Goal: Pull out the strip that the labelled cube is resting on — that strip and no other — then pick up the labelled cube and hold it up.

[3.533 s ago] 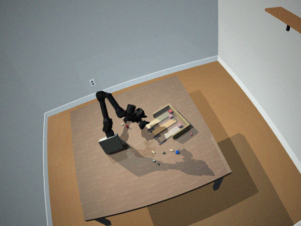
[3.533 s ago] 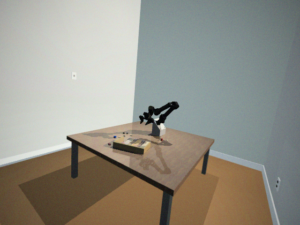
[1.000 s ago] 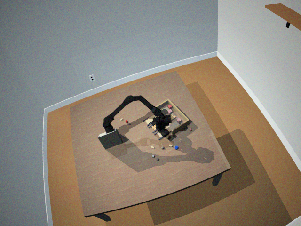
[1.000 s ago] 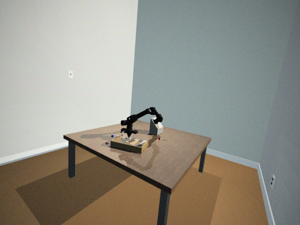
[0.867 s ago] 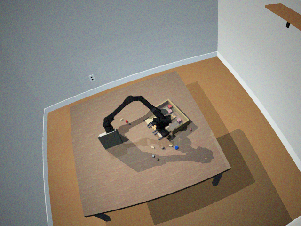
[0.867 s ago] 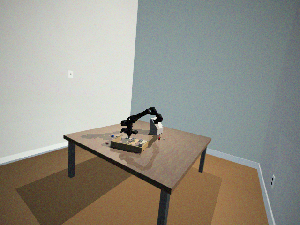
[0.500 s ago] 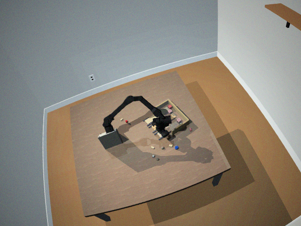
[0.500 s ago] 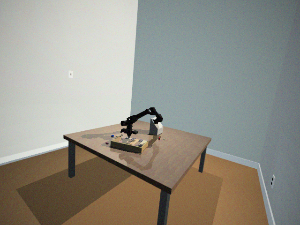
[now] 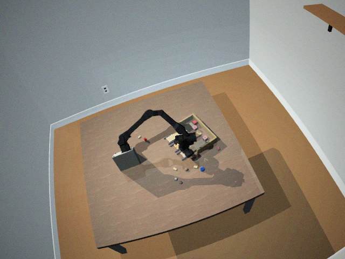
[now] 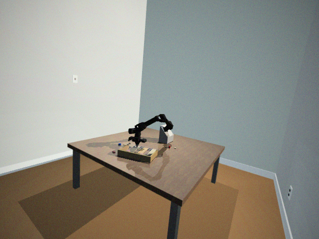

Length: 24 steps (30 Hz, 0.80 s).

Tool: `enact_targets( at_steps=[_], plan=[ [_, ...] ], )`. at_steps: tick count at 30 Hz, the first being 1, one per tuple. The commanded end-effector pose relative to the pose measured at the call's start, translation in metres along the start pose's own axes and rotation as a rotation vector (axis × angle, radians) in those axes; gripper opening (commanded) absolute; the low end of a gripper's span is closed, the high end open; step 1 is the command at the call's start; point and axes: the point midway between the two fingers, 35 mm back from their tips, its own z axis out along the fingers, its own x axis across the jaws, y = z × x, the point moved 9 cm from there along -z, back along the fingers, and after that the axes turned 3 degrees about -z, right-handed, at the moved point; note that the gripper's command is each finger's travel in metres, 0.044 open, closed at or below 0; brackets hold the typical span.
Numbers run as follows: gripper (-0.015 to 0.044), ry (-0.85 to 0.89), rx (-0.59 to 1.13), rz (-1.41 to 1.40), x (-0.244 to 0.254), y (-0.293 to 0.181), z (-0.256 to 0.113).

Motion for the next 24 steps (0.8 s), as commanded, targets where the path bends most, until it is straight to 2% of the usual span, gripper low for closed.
enact_targets(
  at_steps=[1,24],
  plan=[
    [0.0000,0.003,-0.002,0.003,-0.0001,-0.0001,0.0011],
    [0.0000,0.003,-0.002,0.003,-0.0007,0.0015,0.0035]
  ],
)
